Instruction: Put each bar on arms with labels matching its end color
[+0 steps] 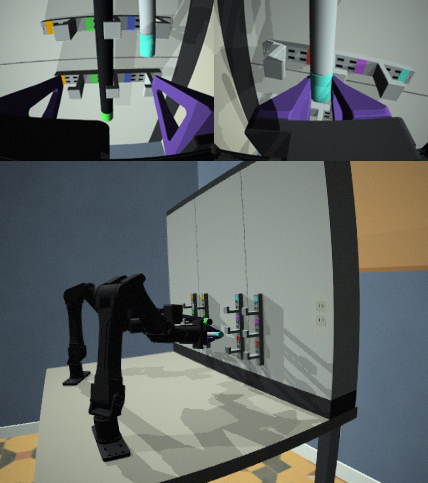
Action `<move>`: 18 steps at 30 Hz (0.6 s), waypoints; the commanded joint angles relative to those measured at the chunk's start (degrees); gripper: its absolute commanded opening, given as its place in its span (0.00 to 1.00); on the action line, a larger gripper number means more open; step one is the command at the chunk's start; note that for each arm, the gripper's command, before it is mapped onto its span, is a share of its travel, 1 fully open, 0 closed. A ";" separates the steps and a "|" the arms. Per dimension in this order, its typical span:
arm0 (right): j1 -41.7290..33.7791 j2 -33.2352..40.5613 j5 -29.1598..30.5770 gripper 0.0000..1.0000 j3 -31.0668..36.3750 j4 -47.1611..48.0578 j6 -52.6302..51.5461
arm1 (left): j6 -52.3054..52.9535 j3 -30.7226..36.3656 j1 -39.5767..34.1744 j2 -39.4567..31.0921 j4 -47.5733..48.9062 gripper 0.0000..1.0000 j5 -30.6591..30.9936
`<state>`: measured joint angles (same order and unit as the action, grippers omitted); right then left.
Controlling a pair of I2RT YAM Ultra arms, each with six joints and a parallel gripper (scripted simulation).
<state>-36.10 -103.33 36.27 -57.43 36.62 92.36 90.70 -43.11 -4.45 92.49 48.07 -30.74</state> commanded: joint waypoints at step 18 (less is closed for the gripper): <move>0.61 2.66 -0.22 0.00 -2.04 4.17 -2.31 | -0.62 1.77 3.79 -2.36 0.74 1.00 3.91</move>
<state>-36.10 -103.33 36.25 -57.43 36.18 92.36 90.70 -42.39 -1.56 91.79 48.10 -27.86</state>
